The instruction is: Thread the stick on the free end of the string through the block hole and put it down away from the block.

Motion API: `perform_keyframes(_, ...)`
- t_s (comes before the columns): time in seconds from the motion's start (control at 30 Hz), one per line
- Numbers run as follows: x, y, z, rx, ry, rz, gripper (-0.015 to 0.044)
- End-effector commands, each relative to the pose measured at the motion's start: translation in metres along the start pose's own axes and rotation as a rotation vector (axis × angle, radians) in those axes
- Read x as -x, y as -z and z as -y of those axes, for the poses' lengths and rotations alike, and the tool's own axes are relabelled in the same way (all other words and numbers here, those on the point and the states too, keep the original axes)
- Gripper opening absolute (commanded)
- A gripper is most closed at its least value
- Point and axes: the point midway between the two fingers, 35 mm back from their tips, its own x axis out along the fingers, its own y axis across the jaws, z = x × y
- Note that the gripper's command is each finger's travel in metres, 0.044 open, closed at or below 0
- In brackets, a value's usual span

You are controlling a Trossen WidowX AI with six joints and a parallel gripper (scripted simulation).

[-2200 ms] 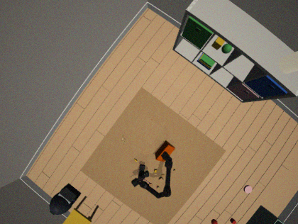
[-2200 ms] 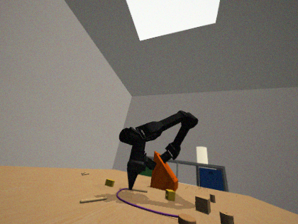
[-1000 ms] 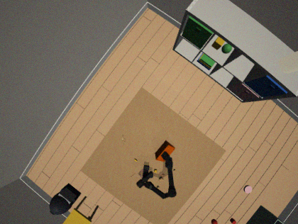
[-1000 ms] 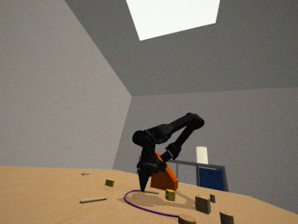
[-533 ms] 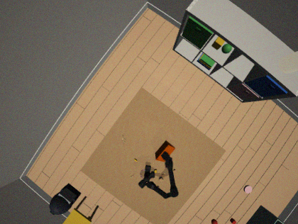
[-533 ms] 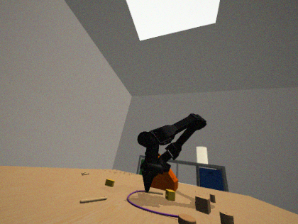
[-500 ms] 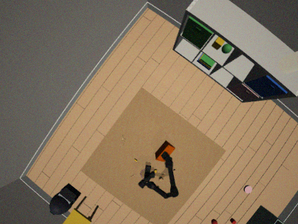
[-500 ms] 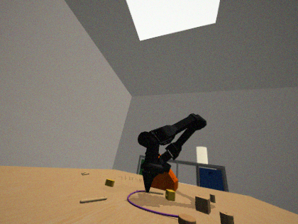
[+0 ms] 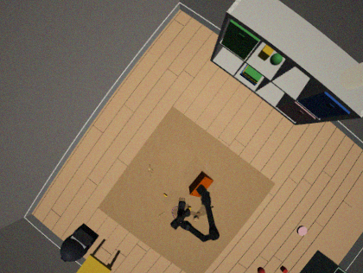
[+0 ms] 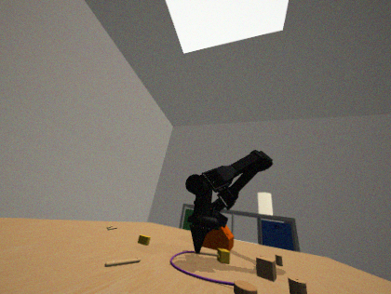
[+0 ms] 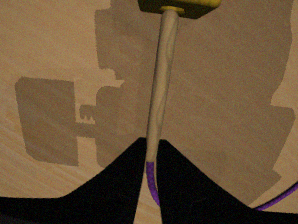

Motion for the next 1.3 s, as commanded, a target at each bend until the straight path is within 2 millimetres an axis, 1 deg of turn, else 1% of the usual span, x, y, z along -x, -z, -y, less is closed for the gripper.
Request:
perform_keyframes(0.0, -0.001, -0.003, -0.001, -0.002, -0.001, 0.004, 0.0000)
perform_keyframes(1.27, -0.001, -0.055, -0.001, -0.003, -0.001, 0.005, 0.0000)
